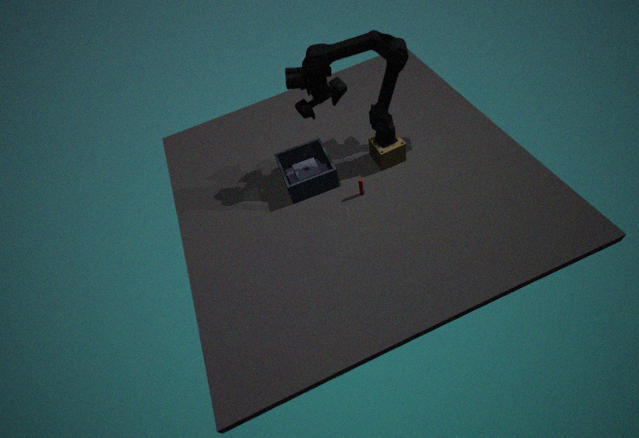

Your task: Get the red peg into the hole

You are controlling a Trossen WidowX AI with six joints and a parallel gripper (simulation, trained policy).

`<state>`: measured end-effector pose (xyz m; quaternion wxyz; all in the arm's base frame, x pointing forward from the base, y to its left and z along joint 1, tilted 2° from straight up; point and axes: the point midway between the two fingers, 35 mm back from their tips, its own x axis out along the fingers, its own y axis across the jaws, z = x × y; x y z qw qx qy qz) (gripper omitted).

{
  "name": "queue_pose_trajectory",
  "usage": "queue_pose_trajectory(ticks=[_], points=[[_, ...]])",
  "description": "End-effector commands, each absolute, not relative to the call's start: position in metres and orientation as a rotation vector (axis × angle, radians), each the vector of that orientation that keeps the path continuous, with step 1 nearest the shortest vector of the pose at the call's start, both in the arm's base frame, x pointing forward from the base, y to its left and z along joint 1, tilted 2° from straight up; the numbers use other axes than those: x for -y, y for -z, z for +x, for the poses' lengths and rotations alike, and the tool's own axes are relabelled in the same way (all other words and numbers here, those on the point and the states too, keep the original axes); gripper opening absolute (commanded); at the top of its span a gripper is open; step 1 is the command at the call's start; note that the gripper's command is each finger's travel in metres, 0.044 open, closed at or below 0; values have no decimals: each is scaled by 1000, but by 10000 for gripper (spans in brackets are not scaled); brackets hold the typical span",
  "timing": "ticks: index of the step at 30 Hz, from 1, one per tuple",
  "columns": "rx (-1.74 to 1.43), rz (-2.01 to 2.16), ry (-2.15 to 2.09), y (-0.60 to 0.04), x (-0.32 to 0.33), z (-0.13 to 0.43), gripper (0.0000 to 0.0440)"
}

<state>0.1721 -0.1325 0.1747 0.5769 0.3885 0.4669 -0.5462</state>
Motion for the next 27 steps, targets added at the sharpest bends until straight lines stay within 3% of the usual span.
queue_pose_trajectory(ticks=[1, 13, 27], points=[[-1150, 855, 1193, -173, 113, 188, 440], [-1338, 689, 992, -158, 35, 217, 440], [-1525, 523, 923, -132, -48, 203, 440]])
